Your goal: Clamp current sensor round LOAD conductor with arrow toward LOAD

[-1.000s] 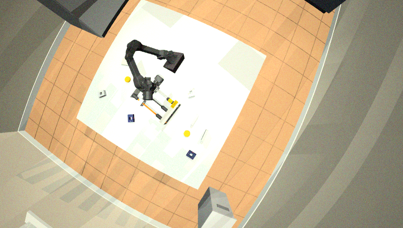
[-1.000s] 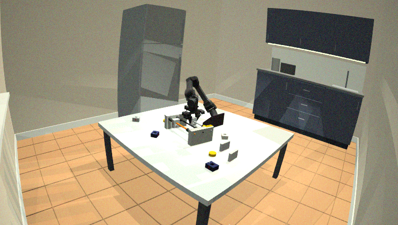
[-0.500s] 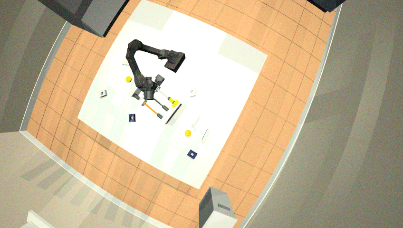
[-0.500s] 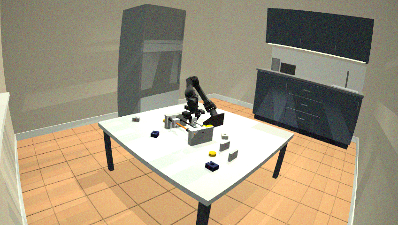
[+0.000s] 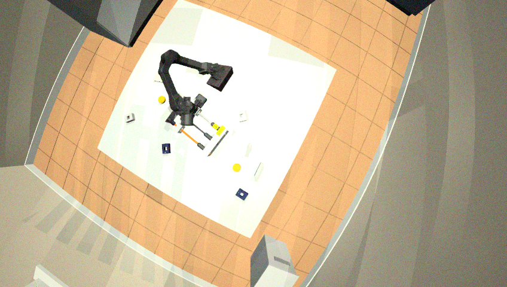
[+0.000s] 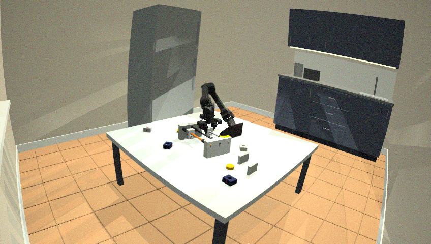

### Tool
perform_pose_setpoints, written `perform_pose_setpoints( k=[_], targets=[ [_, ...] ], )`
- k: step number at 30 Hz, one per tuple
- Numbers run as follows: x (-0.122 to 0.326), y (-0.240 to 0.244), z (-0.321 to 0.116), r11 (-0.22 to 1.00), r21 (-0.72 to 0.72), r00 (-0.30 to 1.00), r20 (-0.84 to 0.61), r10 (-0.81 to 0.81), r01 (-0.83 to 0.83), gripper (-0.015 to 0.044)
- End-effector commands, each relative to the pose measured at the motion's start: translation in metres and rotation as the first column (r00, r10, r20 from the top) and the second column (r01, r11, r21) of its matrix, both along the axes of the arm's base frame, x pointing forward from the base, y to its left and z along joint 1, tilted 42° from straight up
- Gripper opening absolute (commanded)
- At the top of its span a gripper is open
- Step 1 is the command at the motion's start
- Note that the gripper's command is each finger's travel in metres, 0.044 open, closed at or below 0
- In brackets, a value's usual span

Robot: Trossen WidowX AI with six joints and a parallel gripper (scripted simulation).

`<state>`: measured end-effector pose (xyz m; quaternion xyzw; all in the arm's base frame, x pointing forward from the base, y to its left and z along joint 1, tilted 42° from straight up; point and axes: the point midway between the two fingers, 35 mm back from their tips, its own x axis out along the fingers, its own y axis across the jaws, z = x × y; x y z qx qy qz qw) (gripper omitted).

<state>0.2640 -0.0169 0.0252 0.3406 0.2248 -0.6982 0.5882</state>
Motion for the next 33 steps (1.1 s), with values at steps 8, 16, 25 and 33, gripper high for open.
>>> perform_pose_setpoints(
  k=[8, 16, 25, 33],
  targets=[
    [0.0030, -0.0002, 0.0008, 1.000, 0.000, 1.000, 0.001, 0.002, -0.002, 0.0000],
    [0.0015, -0.0002, -0.0003, 1.000, 0.001, 1.000, -0.002, 0.003, -0.003, 0.0053],
    [0.0015, -0.0002, -0.0003, 1.000, 0.001, 1.000, -0.002, 0.003, -0.003, 0.0266],
    [0.0015, -0.0002, -0.0003, 1.000, 0.001, 1.000, -0.002, 0.003, -0.003, 0.0266]
  ],
)
